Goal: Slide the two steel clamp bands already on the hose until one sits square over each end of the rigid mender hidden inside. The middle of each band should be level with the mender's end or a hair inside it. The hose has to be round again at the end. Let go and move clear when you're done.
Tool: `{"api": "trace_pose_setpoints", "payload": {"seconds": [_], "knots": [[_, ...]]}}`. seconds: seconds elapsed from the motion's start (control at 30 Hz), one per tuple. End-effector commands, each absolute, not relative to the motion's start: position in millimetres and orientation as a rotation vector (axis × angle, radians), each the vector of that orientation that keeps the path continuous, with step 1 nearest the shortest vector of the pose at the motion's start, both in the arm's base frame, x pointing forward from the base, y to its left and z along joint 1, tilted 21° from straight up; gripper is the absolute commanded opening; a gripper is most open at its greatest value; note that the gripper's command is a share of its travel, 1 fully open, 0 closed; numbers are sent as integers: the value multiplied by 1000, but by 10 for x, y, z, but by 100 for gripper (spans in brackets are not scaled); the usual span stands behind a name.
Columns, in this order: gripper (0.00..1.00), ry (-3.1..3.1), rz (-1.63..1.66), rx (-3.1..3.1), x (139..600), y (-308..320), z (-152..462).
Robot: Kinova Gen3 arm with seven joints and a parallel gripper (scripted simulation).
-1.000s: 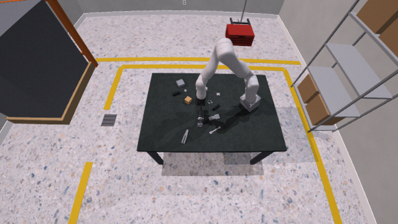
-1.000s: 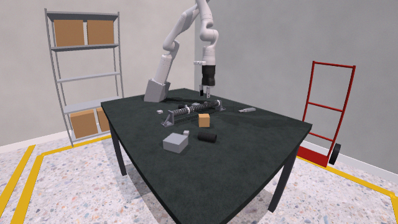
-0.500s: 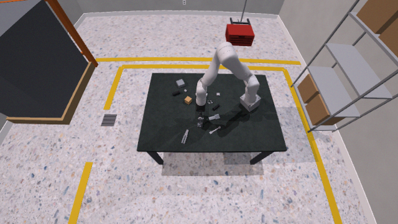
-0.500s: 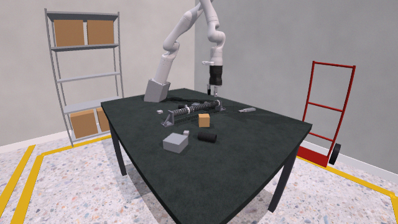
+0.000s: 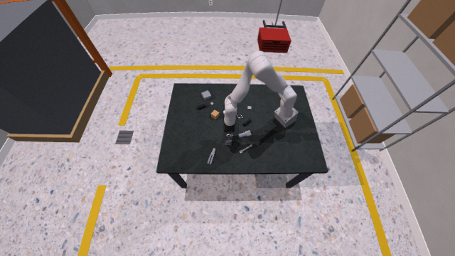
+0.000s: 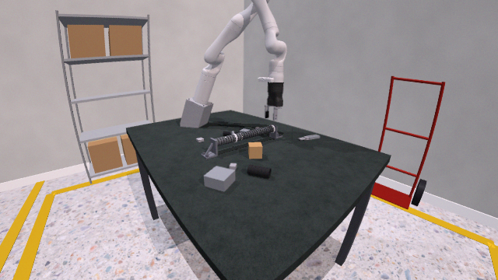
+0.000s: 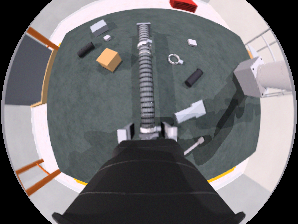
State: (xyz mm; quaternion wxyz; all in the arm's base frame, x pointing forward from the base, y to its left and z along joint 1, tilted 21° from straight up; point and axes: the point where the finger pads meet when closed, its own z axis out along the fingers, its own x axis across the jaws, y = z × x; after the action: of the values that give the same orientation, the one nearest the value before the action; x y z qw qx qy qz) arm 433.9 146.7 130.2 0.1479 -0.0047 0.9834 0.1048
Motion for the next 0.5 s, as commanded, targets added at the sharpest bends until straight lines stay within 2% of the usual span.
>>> {"api": "trace_pose_setpoints", "payload": {"seconds": [0.0,0.37,0.4,0.47], "knots": [[100,2827,304,-27,4333,1518,1311],[100,2827,304,-27,4332,1520,1311],[86,2827,304,-27,4332,1520,1311],[86,2827,304,-27,4332,1520,1311]]}}
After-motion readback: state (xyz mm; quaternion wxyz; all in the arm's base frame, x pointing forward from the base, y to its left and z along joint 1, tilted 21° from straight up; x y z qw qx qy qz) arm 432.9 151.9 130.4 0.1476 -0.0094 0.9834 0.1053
